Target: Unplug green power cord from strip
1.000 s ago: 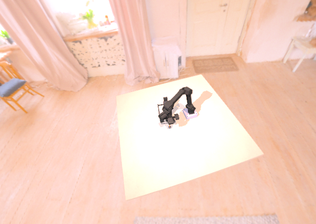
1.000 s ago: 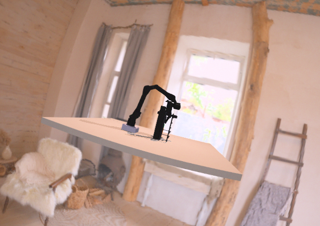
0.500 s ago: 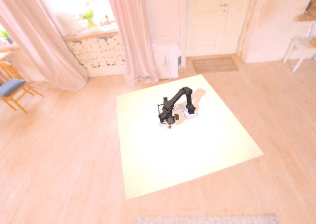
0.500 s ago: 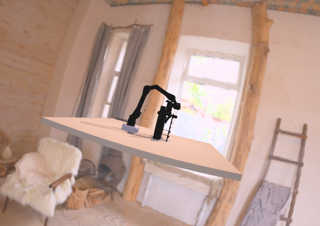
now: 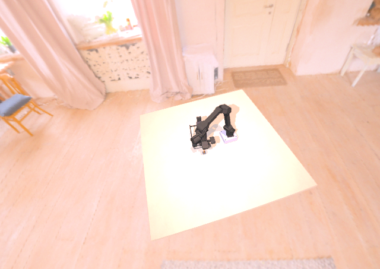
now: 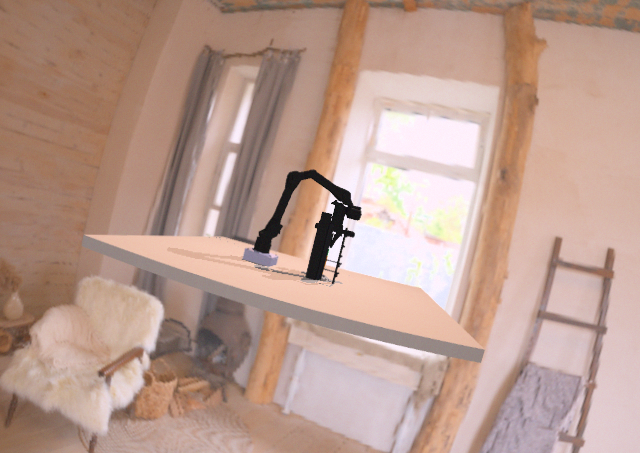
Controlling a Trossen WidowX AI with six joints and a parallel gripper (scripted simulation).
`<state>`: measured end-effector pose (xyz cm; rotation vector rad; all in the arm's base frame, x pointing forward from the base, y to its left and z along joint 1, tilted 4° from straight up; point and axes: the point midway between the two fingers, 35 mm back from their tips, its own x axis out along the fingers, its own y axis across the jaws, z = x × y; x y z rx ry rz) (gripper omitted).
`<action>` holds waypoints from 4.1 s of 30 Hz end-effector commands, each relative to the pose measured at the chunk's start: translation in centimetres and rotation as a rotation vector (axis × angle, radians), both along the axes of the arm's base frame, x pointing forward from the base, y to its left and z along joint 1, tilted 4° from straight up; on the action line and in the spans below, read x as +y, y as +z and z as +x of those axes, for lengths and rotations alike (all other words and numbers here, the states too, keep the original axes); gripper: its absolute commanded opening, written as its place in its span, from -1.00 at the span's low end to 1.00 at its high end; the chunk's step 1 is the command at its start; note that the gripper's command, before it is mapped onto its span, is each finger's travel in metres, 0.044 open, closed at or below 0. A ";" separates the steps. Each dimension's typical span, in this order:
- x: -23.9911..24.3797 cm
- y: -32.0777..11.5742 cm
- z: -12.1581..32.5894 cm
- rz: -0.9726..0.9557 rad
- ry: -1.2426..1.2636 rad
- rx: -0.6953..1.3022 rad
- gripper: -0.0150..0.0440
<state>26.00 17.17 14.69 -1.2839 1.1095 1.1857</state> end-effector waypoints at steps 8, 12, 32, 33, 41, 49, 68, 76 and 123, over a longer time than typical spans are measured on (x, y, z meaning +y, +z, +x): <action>-0.1 0.0 0.0 -0.004 -0.003 -0.003 -0.49; -0.1 0.0 0.0 -0.004 -0.003 -0.003 -0.49; 0.0 0.0 -0.1 0.000 0.001 0.000 0.05; 0.0 0.0 -0.1 0.000 0.001 0.000 0.05; 0.0 0.8 -0.1 -0.004 -0.003 -0.003 0.05; -0.4 0.8 -0.1 -0.004 -0.003 -0.003 0.05; -3.5 0.8 0.3 -0.006 -0.003 -0.003 0.05; -4.8 0.8 0.3 -0.008 -0.003 -0.003 0.05; -8.3 -0.2 0.3 -0.014 -0.008 -0.008 -0.46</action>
